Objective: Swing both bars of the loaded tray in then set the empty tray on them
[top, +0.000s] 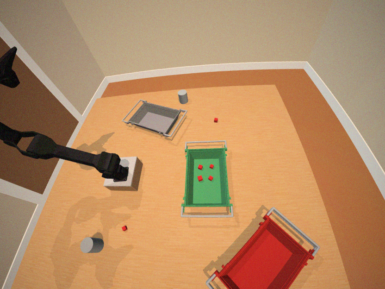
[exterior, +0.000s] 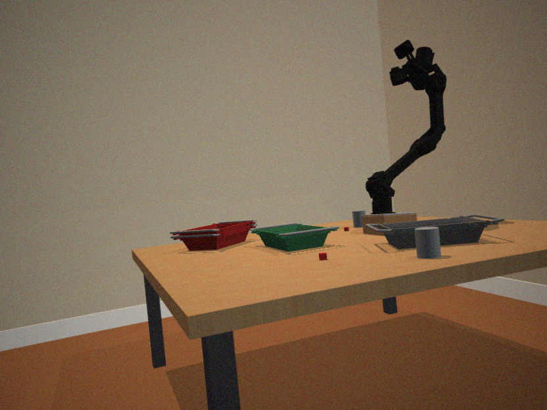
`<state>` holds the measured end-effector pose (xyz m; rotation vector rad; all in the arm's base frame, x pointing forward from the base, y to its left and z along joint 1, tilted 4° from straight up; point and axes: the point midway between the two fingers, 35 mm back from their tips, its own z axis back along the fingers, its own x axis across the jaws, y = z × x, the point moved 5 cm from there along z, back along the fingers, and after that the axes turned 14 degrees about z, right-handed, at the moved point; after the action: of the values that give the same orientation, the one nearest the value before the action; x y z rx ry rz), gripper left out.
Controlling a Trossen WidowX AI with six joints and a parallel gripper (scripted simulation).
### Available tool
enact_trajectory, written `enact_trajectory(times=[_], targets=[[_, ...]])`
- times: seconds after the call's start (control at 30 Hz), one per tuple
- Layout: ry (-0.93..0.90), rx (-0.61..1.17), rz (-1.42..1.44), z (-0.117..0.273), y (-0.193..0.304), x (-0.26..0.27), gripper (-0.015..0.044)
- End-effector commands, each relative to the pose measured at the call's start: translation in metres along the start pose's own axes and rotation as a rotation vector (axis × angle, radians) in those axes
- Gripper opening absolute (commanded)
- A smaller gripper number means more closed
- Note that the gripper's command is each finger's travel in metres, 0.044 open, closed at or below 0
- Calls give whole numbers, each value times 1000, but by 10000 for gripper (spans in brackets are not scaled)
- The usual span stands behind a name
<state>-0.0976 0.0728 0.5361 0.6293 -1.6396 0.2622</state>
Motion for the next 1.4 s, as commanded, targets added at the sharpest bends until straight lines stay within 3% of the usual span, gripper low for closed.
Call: enact_trajectory(times=[0.0,0.23,0.37,0.8,1.2,1.37], targets=[[0,0,0,0,0,0,374],[3,-1,4,-1,-1,0,190],[79,-19,105,-30,-32,5,85],[419,61,782,-158,-133,-20,80],[637,367,1417,-244,-194,-73,80],[717,462,1503,-277,-214,-105,80]])
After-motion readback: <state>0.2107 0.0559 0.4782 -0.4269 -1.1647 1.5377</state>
